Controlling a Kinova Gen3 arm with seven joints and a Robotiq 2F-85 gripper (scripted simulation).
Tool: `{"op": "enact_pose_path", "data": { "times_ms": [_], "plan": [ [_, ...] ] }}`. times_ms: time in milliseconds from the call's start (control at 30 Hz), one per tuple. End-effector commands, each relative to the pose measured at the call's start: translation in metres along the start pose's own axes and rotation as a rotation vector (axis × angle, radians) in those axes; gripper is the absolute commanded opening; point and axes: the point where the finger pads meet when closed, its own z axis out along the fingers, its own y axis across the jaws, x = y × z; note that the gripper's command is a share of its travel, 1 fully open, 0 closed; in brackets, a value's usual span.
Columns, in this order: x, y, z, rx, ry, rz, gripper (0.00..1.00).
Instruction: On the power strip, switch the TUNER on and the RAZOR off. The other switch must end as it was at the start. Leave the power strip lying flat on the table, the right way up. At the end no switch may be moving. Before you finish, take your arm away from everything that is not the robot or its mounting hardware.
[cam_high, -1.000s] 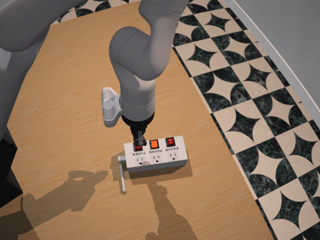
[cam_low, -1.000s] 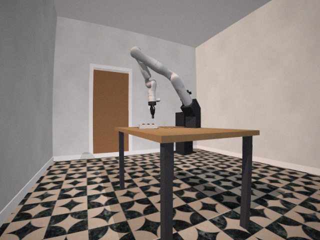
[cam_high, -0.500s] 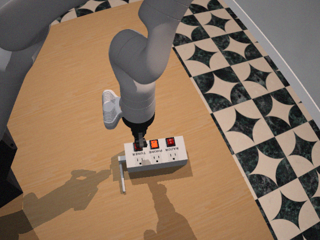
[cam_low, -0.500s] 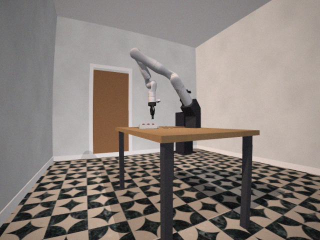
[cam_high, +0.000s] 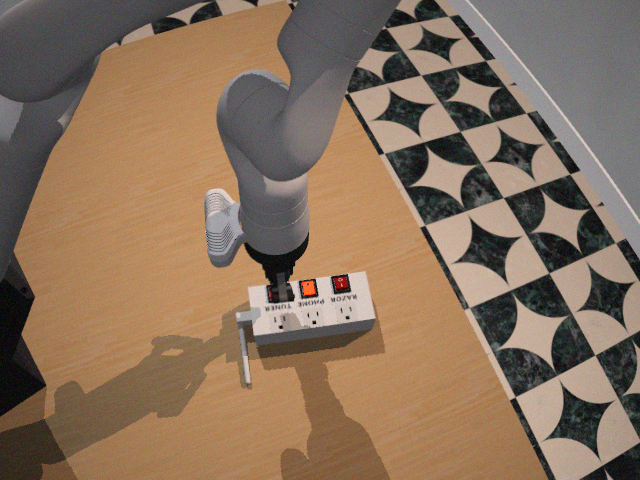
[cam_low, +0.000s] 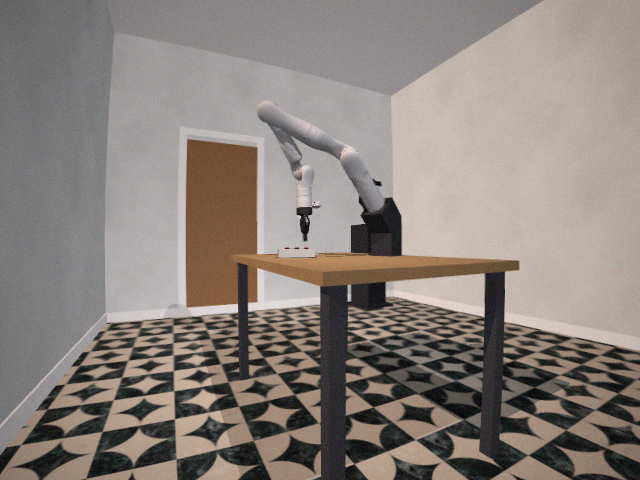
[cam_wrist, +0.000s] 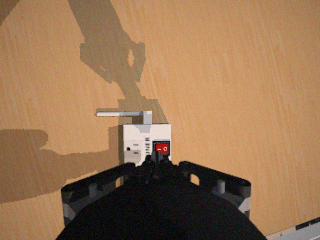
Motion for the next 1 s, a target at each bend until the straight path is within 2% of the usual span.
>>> {"op": "enact_pose_path", "data": {
  "times_ms": [0, 533, 967],
  "plan": [
    [0.004, 0.001, 0.005, -0.004, 0.007, 0.003, 0.0],
    [0.005, 0.001, 0.019, -0.005, 0.007, 0.003, 0.0],
    [0.005, 0.001, 0.022, -0.005, 0.007, 0.003, 0.0]
  ]
}}
